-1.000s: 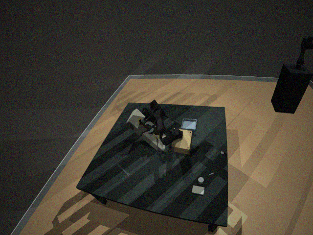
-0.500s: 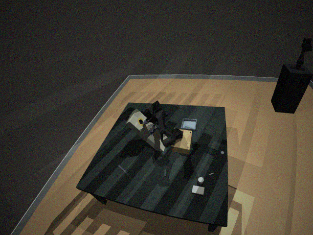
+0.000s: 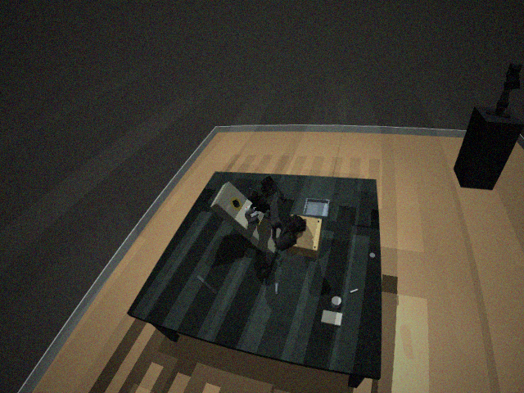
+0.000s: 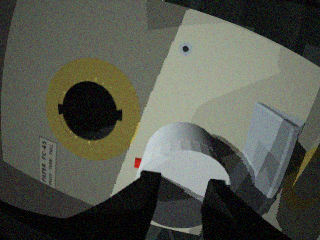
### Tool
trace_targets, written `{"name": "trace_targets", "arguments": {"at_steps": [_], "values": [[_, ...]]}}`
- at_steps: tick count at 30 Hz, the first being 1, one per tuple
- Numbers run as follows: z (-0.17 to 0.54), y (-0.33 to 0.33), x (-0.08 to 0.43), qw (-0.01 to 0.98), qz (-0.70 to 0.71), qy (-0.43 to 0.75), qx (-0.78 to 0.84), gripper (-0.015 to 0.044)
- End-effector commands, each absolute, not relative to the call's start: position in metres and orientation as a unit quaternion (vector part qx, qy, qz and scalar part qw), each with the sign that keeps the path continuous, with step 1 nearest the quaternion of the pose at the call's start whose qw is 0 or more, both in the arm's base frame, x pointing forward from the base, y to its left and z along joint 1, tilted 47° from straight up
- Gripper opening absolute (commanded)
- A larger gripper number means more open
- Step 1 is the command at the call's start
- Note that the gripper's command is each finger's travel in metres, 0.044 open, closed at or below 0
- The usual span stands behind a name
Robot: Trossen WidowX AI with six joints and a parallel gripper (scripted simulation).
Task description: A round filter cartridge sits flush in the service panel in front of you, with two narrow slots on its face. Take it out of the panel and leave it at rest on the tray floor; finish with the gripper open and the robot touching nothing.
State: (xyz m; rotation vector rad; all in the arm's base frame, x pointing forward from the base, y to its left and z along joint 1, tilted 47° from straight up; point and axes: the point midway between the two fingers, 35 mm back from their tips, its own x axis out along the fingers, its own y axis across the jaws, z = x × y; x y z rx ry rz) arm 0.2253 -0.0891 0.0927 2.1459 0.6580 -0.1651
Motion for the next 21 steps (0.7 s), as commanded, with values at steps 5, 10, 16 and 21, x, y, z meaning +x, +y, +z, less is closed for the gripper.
{"name": "trace_targets", "arguments": {"at_steps": [5, 10, 16, 21], "values": [[0.093, -0.089, 0.225, 0.431, -0.066, 0.264, 0.86, 0.0117], [0.093, -0.089, 0.225, 0.431, -0.066, 0.264, 0.86, 0.0117], [0.091, -0.086, 0.223, 0.433, -0.064, 0.263, 0.86, 0.0117], [0.122, -0.117, 0.244, 0.433, -0.064, 0.262, 0.86, 0.0117]]}}
